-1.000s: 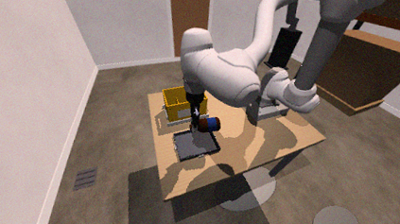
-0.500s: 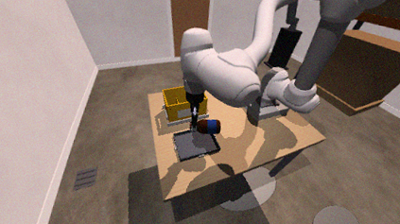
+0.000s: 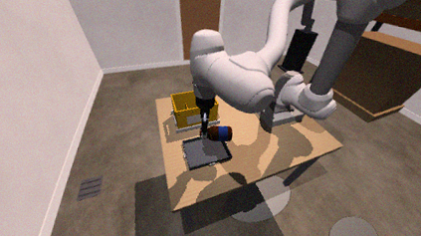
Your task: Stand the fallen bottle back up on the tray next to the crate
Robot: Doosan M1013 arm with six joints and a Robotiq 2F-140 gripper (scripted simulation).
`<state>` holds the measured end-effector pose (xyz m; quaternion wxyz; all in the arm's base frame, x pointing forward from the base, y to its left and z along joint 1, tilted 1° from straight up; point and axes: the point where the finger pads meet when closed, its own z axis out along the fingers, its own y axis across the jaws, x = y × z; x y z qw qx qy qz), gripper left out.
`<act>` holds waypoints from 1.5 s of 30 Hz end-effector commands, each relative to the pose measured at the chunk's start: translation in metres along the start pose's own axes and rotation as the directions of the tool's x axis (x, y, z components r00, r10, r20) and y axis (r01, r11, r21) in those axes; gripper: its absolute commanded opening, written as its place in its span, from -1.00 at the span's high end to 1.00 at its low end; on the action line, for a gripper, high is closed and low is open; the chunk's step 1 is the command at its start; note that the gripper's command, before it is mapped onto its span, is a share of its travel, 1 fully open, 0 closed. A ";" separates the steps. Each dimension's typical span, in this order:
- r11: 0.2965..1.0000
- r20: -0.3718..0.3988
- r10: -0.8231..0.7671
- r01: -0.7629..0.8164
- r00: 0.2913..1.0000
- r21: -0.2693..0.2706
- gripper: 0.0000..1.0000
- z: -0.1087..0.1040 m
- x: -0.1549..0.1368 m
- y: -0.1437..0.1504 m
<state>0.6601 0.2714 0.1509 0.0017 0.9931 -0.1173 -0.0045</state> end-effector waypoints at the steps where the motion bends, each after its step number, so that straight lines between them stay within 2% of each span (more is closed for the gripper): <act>1: 1.000 0.000 0.000 0.000 1.000 0.000 0.80 0.000 0.000 0.000; 28: 1.000 0.000 0.015 -0.015 1.000 0.000 0.80 0.000 0.000 0.000; 45: 0.976 0.000 0.217 -0.217 0.976 0.000 0.80 0.000 0.000 0.000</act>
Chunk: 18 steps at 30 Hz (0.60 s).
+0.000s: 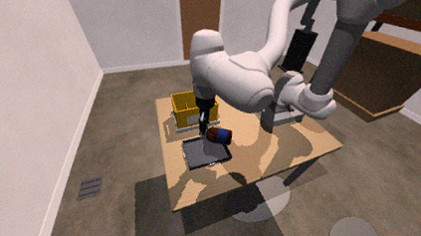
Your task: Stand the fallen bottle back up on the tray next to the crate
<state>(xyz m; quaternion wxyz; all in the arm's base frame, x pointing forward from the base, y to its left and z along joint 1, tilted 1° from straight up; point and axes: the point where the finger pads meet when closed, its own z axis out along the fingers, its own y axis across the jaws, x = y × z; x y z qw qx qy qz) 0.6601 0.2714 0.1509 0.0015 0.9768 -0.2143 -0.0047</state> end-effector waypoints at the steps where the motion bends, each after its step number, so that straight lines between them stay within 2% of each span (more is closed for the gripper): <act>1: 0.999 -0.001 0.033 -0.033 0.999 -0.001 0.80 0.000 0.000 0.000; 18: 0.998 -0.001 0.065 -0.065 0.998 -0.001 0.80 0.000 0.000 0.000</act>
